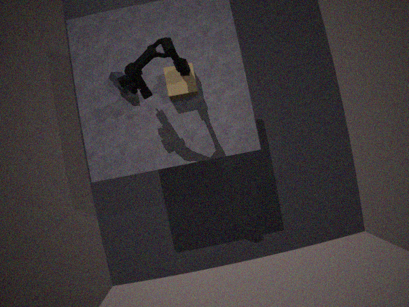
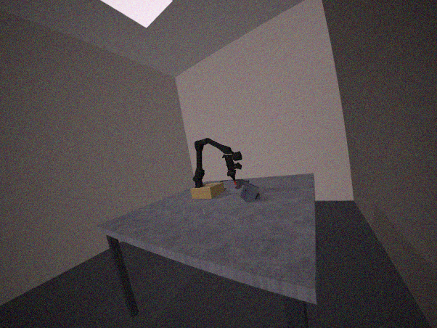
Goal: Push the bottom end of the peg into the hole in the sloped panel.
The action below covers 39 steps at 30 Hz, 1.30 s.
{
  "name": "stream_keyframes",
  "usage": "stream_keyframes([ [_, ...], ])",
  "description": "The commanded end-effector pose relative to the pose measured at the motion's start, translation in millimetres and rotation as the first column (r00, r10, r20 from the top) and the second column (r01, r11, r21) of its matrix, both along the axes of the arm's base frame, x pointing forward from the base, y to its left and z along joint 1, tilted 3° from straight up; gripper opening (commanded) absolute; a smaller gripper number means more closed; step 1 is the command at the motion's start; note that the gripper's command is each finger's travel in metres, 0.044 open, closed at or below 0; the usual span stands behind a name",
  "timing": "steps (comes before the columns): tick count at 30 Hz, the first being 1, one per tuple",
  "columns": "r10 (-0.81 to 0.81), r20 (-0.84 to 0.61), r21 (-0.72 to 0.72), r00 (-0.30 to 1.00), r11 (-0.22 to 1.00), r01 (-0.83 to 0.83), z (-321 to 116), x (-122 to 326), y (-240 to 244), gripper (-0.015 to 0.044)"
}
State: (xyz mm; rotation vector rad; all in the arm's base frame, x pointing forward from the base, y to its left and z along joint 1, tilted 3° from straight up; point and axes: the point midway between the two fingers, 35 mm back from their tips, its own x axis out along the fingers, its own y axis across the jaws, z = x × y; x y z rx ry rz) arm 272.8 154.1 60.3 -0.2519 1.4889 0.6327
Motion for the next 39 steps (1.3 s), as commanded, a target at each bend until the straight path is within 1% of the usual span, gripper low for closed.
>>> stream_keyframes([
  [1,0.006,0.003,0.018,1.000,1.000,-0.006,-0.7,3.3,-2.3,0.0000],
  [39,0.045,0.059,0.181,0.997,0.982,-0.056,-8.4,34.1,-32.4,0.0000],
])
